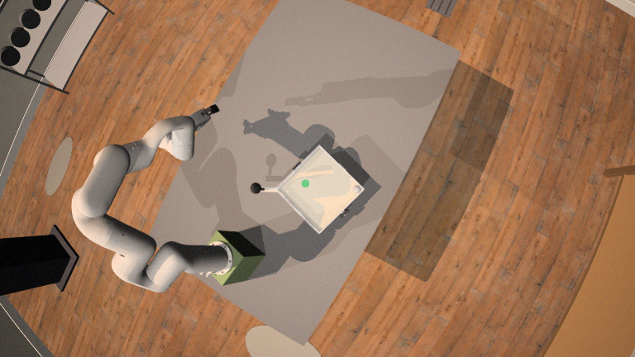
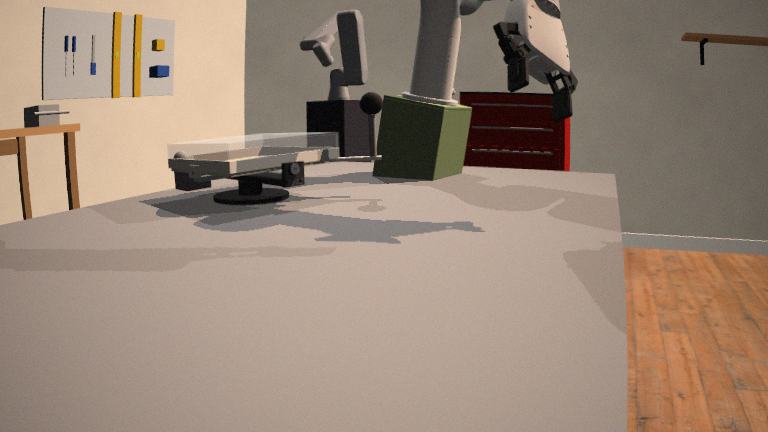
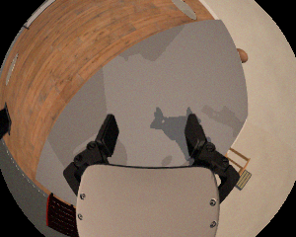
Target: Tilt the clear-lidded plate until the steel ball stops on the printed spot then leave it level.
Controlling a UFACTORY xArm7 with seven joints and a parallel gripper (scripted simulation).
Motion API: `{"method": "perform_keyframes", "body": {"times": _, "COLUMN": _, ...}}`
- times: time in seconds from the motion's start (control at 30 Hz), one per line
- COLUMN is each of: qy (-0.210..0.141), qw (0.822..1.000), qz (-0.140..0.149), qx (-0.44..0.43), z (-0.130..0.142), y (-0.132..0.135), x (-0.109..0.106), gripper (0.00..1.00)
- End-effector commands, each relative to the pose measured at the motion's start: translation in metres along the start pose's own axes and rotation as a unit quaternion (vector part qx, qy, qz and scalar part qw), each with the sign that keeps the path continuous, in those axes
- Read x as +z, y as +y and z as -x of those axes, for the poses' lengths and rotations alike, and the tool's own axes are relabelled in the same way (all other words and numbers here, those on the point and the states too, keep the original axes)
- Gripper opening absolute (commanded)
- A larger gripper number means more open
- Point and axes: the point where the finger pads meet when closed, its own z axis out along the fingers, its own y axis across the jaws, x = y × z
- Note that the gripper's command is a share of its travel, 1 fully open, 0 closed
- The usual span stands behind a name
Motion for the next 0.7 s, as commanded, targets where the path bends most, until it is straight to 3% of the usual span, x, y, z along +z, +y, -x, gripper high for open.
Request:
{"method": "perform_keyframes", "body": {"times": 0.0, "qy": 0.001, "qw": 1.0, "qz": 0.001, "qx": 0.001, "z": -0.0014, "y": 0.0012, "x": -0.0006, "gripper": 1.0}}
{"method": "perform_keyframes", "body": {"times": 0.67, "qy": 0.0, "qw": 1.0, "qz": -0.001, "qx": 0.003, "z": 0.0034, "y": 0.0064, "x": -0.0011, "gripper": 1.0}}
